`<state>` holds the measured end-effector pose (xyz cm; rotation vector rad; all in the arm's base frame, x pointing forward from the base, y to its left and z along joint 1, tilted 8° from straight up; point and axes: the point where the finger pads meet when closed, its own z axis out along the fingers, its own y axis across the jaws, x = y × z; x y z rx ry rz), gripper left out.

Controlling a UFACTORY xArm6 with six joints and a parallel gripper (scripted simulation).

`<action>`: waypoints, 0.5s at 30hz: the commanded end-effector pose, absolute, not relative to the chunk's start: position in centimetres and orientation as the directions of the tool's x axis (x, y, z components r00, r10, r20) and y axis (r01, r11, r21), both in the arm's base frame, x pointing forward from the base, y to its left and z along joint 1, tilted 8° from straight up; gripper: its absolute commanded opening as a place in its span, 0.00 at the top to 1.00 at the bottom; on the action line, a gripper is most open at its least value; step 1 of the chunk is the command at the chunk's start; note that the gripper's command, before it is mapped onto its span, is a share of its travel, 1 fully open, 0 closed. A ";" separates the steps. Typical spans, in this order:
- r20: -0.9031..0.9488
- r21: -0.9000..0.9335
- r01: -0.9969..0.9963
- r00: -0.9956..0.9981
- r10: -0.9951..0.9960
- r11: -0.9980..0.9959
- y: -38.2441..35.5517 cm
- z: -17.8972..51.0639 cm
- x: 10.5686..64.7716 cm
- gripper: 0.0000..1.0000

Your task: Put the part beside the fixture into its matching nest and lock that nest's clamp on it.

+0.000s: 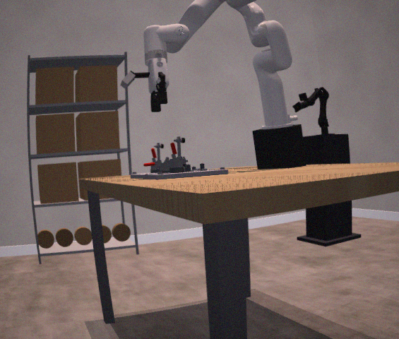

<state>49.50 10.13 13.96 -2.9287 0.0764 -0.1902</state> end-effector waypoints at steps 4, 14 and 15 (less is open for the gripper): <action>0.138 -0.137 -0.011 0.990 -0.030 -0.991 4.5 12.5 44.0 0.00; 0.121 -0.077 0.020 0.993 0.011 -0.997 0.7 10.4 38.5 0.00; 0.119 -0.072 0.023 0.993 0.014 -0.997 0.4 10.2 37.9 0.00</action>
